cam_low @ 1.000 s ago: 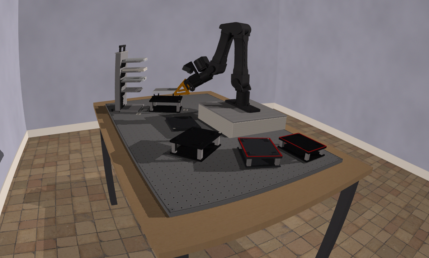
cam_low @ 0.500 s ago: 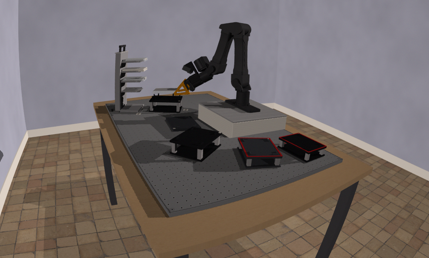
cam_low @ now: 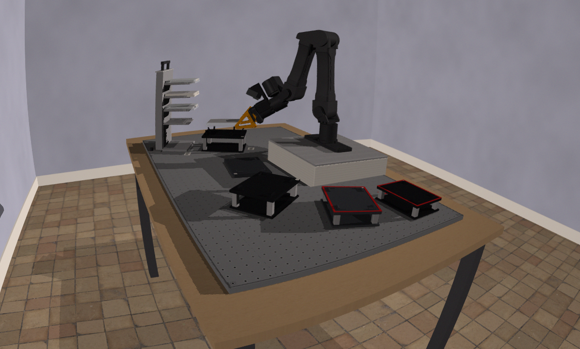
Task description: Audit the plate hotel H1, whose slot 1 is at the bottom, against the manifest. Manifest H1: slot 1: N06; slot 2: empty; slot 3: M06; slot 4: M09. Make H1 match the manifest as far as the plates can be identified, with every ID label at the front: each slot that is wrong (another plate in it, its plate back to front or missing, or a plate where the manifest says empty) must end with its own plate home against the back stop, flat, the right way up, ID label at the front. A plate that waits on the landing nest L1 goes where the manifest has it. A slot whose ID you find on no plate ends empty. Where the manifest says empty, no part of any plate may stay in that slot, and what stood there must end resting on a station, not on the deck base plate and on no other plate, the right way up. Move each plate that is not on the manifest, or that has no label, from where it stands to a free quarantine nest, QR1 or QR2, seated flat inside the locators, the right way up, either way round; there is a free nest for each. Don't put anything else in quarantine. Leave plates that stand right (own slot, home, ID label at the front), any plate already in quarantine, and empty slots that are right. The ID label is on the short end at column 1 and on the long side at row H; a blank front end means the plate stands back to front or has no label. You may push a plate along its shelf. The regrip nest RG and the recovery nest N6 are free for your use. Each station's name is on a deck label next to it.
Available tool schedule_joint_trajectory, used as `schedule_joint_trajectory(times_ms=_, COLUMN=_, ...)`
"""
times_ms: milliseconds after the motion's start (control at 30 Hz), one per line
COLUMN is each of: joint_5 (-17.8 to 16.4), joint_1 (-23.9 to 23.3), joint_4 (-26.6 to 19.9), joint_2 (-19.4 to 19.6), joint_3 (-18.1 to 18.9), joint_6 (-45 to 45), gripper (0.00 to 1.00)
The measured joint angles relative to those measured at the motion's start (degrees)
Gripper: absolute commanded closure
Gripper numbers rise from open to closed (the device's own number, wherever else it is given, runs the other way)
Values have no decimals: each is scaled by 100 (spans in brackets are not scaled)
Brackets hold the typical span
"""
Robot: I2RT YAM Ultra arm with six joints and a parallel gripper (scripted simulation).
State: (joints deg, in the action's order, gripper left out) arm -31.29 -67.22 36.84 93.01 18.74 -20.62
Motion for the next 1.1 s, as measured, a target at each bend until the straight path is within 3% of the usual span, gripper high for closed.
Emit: schedule_joint_trajectory(times_ms=1100, joint_5=-9, joint_1=0, joint_4=575, joint_2=540, joint_3=-90, joint_6=-2, gripper=14)
